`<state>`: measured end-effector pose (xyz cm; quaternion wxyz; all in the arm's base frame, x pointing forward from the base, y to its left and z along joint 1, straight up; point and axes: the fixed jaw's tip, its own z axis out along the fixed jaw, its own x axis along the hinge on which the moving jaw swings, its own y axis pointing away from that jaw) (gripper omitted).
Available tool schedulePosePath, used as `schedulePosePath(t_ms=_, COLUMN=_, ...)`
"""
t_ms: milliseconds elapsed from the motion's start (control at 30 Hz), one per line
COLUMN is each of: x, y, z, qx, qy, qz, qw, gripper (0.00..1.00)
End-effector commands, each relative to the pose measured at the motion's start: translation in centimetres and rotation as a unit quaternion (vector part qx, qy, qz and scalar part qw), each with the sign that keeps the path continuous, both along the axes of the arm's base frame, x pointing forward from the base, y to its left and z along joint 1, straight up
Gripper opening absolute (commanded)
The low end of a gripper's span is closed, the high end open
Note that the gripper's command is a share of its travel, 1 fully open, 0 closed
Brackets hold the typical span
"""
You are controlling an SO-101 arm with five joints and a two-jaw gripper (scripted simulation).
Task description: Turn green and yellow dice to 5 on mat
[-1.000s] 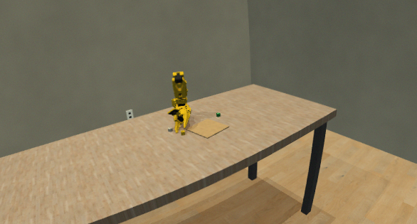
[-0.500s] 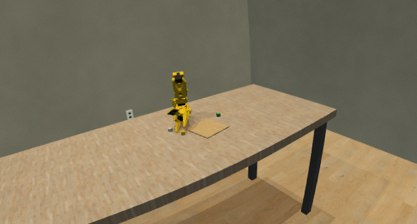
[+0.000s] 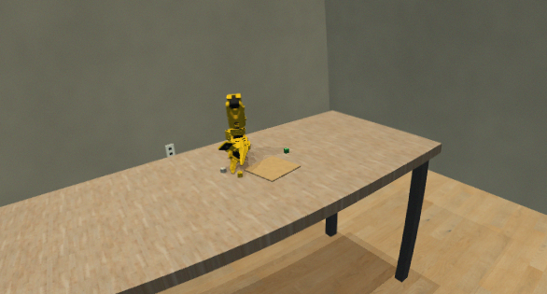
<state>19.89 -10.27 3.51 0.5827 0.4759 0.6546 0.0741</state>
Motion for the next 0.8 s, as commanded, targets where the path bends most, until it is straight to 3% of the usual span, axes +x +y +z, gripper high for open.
schedulePosePath(t_ms=0, x=0.1, y=0.0, z=3.6, qx=0.013, qy=-0.105, qz=-0.003, qw=0.994, gripper=0.25)
schedulePosePath(t_ms=600, x=0.2, y=-0.1, z=3.8, qx=0.013, qy=-0.109, qz=-0.004, qw=0.994, gripper=0.25)
schedulePosePath(t_ms=767, x=0.6, y=-0.3, z=6.4, qx=0.022, qy=-0.185, qz=-0.011, qw=0.983, gripper=0.25)
